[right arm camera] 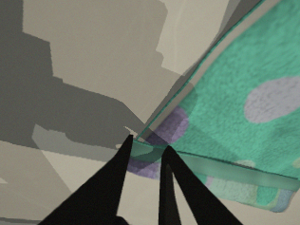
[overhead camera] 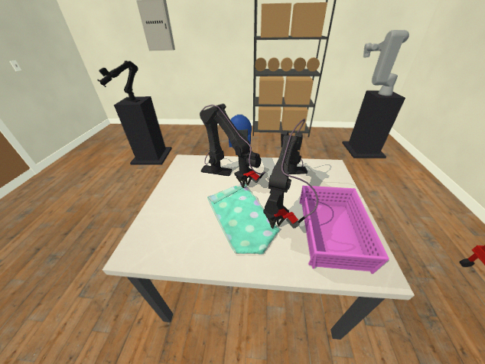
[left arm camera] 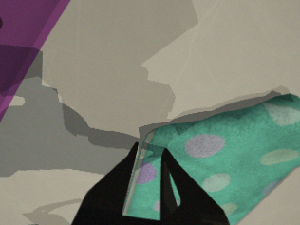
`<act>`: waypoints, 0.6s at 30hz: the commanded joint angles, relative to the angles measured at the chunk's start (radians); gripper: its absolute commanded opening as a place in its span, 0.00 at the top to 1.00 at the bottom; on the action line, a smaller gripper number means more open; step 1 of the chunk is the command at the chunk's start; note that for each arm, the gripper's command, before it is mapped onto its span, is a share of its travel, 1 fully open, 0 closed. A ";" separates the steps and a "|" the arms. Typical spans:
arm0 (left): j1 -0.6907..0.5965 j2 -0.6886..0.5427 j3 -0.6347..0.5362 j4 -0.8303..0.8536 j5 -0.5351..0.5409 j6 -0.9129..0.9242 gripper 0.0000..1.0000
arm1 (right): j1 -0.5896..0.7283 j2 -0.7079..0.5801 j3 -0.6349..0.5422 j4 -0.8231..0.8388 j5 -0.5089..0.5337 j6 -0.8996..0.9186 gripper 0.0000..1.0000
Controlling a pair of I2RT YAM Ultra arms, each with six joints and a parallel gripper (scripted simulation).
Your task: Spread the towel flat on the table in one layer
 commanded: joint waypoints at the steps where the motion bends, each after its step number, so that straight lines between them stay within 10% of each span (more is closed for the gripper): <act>1: -0.010 0.003 -0.024 0.031 -0.003 -0.005 0.73 | -0.014 0.018 -0.045 0.060 0.006 -0.008 0.66; 18: -0.020 0.043 0.073 -0.016 -0.007 -0.019 1.00 | -0.057 0.033 -0.032 0.065 0.005 -0.050 1.00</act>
